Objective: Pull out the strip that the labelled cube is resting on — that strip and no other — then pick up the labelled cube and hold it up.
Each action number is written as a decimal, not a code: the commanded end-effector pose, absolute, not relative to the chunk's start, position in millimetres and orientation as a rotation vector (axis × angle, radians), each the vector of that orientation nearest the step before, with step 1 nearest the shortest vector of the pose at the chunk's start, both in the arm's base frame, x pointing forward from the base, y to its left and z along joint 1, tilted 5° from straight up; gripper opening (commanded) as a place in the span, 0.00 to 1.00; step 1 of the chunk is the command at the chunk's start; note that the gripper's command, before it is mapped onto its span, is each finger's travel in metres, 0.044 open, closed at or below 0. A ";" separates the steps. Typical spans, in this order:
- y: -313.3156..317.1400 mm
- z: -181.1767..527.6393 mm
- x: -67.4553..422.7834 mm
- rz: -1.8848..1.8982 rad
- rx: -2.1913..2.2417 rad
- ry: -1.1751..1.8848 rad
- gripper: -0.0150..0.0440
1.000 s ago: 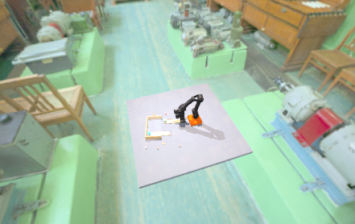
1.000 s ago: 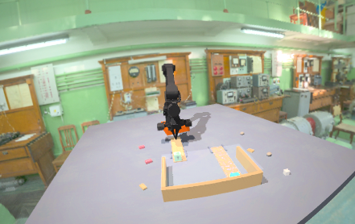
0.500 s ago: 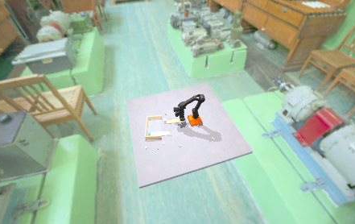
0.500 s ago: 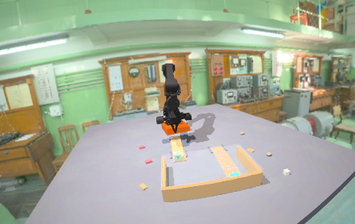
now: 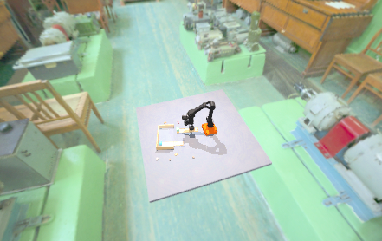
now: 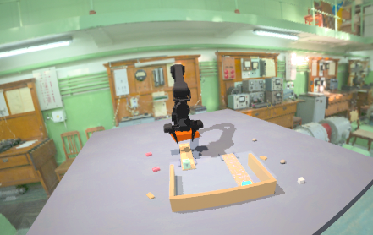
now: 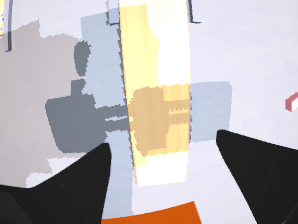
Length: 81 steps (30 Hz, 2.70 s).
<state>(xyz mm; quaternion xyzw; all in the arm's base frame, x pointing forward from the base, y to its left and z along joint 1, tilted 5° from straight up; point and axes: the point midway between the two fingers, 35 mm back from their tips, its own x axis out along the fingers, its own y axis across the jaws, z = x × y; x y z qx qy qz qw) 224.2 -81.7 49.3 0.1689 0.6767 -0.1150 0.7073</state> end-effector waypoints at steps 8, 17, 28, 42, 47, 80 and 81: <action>-100.8 55.3 262.5 -0.256 0.367 1.497 1.00; -117.3 60.6 295.6 -0.256 0.366 1.494 1.00; -139.4 67.6 334.8 -0.257 0.365 1.491 1.00; -159.6 70.8 368.5 -0.257 0.364 1.488 0.82; -159.4 62.7 369.6 -0.257 0.364 1.488 0.68; -156.4 22.3 372.9 -0.252 0.363 1.487 0.50; -156.4 22.3 372.9 -0.252 0.363 1.487 0.49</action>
